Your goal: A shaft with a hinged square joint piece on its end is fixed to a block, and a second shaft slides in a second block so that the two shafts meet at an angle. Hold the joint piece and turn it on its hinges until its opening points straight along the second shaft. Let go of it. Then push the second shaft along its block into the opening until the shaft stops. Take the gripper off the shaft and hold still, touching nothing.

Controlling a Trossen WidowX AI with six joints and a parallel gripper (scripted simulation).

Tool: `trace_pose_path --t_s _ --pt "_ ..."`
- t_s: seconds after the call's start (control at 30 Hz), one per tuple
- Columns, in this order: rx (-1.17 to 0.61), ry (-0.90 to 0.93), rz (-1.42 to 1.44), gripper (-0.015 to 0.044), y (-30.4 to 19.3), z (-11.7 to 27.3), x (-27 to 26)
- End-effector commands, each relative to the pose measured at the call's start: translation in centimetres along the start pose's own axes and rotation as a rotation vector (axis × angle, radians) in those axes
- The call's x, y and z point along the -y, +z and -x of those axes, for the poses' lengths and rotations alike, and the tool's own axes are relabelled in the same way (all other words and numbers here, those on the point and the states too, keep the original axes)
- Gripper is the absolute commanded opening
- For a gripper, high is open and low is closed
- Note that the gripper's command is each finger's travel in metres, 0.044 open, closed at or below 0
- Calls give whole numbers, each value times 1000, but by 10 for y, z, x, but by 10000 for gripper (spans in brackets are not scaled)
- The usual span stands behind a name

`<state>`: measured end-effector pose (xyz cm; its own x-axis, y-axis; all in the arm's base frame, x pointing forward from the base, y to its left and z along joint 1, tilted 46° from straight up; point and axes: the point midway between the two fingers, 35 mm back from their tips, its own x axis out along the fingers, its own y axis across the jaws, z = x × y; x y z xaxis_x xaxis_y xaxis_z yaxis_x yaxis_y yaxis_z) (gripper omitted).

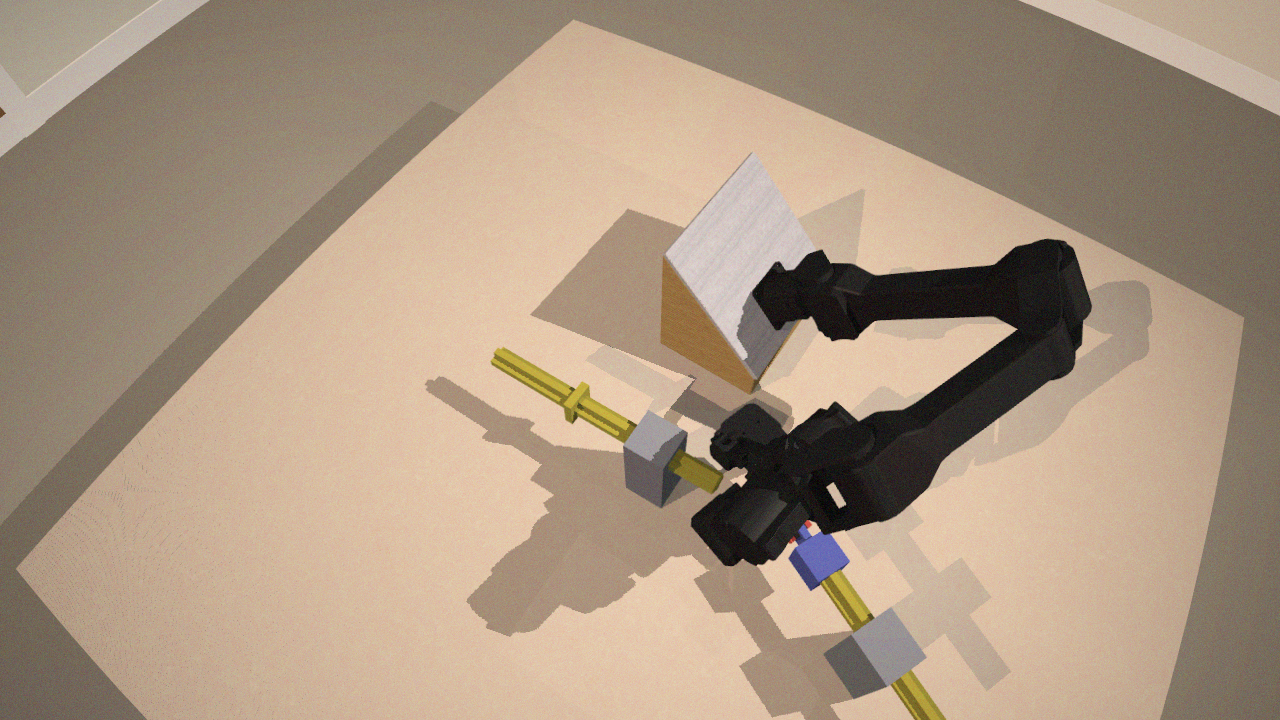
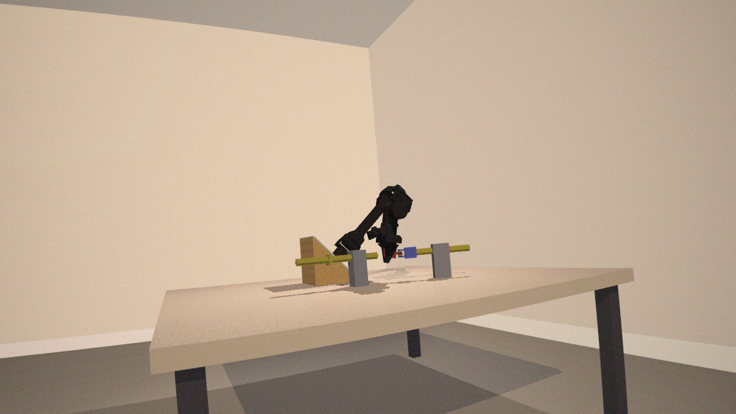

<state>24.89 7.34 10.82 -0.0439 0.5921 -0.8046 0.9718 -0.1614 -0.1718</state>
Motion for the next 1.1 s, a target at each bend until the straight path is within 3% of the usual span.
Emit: trace_pose_path --t_s 0.0,1.07 --pt "0 0 0 16 0 0 0" --pt "-180 15 306 0 -3 -8 -15"
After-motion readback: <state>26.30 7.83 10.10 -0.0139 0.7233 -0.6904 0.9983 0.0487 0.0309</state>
